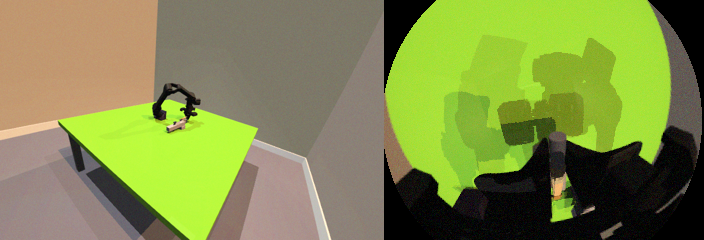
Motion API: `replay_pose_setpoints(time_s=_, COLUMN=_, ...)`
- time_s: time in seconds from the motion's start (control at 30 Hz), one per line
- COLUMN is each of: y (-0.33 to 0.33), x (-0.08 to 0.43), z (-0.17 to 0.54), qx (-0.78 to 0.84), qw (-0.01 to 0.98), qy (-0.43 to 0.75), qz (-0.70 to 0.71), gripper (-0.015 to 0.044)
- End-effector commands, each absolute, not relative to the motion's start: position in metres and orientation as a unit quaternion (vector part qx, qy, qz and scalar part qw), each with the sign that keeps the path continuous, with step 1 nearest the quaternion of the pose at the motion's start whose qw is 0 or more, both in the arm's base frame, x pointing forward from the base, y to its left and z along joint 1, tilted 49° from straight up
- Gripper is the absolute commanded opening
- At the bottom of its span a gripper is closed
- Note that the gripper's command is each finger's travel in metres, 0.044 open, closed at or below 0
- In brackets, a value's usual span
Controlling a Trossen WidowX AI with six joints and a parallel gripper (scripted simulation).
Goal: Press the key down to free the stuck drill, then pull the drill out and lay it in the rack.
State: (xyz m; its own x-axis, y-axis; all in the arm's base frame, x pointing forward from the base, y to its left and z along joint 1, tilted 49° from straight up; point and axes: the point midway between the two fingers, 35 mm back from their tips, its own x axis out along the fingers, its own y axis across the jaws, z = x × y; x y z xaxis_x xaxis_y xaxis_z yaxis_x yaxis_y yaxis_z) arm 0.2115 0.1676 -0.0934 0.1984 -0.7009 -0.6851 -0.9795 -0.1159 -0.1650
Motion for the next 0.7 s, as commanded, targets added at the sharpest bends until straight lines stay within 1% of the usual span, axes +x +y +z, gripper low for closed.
replay_pose_setpoints(time_s=0.0, y=0.1615, x=0.2112, z=-0.0975, qx=-0.714, qw=0.297, qy=0.592, qz=0.227, gripper=0.0000)
replay_pose_setpoints(time_s=0.67, y=0.1531, x=0.2110, z=-0.1047, qx=-0.714, qw=0.297, qy=0.592, qz=0.227, gripper=0.0000)
